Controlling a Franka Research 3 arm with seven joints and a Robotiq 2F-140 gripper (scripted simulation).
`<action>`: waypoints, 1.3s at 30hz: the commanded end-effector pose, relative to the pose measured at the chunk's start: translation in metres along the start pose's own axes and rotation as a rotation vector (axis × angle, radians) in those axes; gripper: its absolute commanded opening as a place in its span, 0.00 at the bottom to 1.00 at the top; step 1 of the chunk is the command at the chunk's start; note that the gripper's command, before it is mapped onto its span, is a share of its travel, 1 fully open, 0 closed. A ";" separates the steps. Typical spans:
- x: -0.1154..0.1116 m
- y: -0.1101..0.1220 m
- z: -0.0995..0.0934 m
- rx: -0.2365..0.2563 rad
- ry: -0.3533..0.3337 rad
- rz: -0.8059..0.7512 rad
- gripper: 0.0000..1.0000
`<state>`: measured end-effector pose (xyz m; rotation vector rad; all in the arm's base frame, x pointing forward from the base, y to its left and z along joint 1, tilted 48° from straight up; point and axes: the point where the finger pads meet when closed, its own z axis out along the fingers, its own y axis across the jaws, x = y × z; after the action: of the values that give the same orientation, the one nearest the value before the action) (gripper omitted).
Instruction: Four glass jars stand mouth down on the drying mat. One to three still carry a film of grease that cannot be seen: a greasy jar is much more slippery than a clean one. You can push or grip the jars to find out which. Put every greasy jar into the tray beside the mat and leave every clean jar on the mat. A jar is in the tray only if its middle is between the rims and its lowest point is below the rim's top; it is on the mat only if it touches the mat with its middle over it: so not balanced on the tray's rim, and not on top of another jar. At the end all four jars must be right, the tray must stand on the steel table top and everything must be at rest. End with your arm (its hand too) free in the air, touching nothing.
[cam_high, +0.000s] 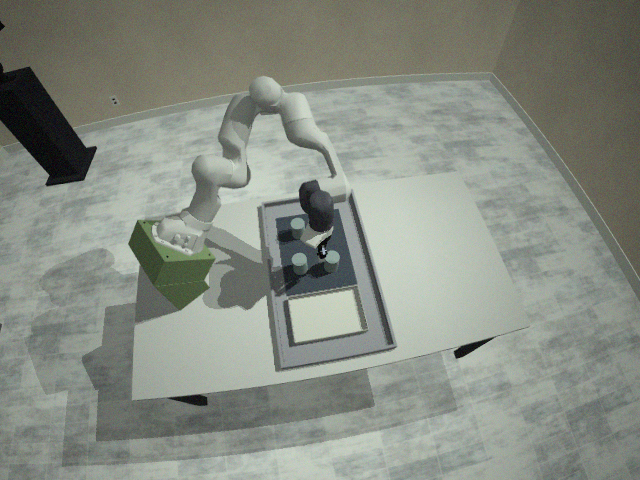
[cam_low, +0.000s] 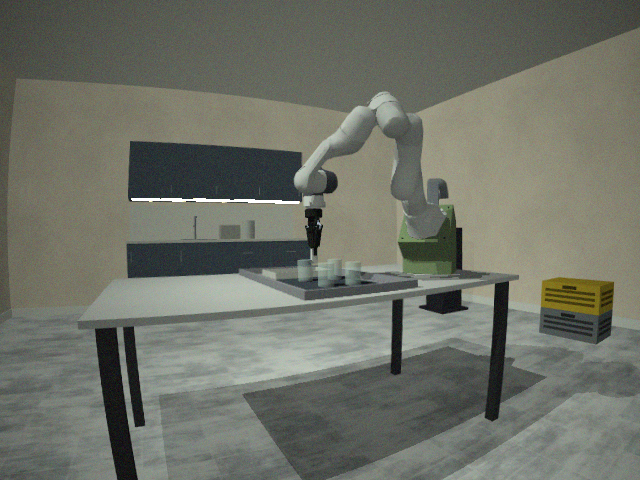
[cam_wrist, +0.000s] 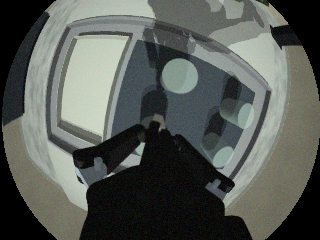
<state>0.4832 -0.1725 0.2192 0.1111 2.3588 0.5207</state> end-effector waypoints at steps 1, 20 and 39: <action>-0.002 0.000 -0.002 0.000 -0.002 0.003 0.00; -0.004 0.000 -0.004 0.000 -0.002 0.003 0.00; -0.007 0.000 -0.006 0.000 -0.002 0.003 0.00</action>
<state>0.4845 -0.1747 0.2243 0.1106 2.3593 0.5196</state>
